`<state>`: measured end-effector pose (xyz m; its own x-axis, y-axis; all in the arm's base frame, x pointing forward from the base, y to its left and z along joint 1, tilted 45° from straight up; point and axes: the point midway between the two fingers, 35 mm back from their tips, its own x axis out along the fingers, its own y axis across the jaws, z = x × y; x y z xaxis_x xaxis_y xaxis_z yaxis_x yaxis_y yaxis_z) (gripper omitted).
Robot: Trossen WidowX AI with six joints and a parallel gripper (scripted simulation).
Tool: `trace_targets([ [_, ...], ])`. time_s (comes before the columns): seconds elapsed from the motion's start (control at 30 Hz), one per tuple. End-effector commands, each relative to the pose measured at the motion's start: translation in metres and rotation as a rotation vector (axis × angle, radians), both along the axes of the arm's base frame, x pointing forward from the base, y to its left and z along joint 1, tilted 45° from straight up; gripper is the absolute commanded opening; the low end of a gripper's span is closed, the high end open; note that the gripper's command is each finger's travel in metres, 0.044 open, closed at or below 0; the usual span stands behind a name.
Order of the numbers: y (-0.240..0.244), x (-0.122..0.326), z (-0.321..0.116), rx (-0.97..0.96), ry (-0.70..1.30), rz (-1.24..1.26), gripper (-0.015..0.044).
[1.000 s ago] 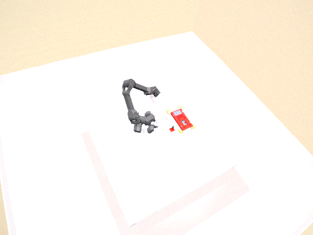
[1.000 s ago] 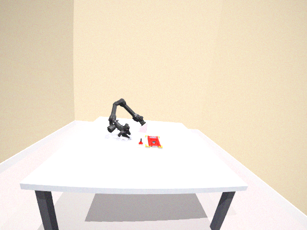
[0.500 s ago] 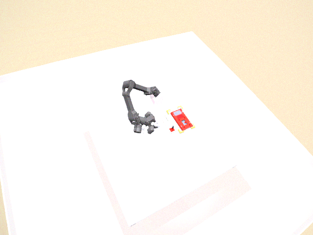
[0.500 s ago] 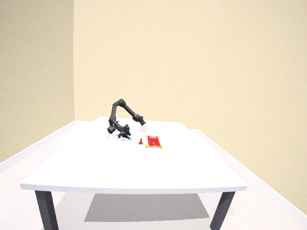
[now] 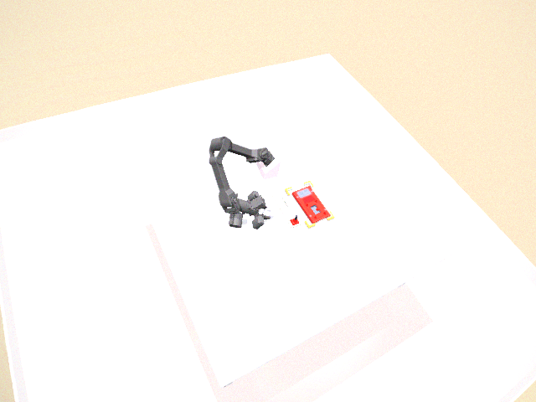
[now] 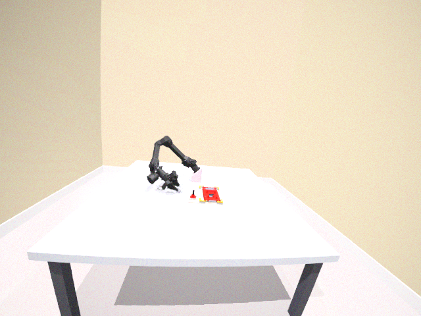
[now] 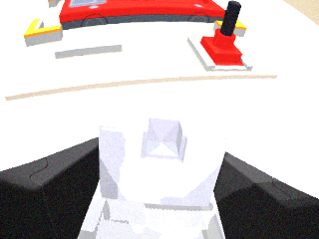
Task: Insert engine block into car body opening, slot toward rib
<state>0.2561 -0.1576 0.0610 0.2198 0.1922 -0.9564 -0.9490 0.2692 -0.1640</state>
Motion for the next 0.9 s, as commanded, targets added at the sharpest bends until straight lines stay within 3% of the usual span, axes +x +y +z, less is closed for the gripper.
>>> trace_targets([
  [0.0,-0.0026,-0.0009,-0.0013,-0.010,0.005,-0.004,0.0000],
  [0.5,-0.0026,-0.0009,-0.0013,-0.010,0.005,-0.004,0.0000],
  [0.87,0.0000,0.0000,-0.0001,0.000,0.000,0.000,0.0289],
])
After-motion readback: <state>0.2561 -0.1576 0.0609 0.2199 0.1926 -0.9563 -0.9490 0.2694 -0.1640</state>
